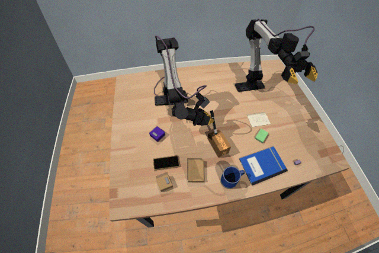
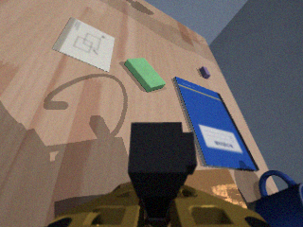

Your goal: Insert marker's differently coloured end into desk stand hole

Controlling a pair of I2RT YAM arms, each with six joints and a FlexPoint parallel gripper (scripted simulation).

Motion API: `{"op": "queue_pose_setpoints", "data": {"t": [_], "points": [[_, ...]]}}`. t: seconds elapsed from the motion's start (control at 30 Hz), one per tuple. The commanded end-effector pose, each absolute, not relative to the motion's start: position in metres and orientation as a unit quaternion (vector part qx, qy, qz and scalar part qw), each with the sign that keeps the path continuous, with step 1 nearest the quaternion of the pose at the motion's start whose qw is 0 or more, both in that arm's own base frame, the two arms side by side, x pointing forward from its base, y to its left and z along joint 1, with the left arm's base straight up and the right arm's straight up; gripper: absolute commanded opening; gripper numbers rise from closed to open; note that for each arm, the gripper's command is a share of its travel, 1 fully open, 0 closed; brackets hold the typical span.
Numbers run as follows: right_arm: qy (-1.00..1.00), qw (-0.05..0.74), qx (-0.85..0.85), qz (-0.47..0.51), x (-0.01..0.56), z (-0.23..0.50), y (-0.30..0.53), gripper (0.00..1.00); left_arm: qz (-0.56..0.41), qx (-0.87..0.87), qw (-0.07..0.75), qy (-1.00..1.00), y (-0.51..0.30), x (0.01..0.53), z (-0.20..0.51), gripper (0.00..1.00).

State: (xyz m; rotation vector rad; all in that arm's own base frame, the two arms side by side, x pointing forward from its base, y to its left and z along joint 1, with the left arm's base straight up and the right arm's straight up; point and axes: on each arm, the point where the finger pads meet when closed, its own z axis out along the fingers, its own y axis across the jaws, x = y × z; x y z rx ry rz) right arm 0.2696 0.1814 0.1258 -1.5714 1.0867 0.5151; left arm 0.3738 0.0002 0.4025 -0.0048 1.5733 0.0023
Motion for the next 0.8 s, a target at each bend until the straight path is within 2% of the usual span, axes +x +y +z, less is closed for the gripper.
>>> {"op": "queue_pose_setpoints", "data": {"t": [0.0, 0.43, 0.77], "points": [[0.455, 0.554, -0.664, 0.215, 0.273, 0.126, 0.183, 0.00, 0.003, 0.001, 0.731, 0.682, 0.001, 0.369, 0.431, 1.00], [0.444, 0.565, -0.666, 0.199, 0.280, 0.138, 0.183, 0.00, 0.003, 0.001, 0.731, 0.682, 0.001, 0.369, 0.431, 1.00], [0.451, 0.557, -0.666, 0.206, 0.285, 0.117, 0.186, 0.00, 0.003, 0.001, 0.731, 0.682, 0.001, 0.369, 0.431, 1.00]]}}
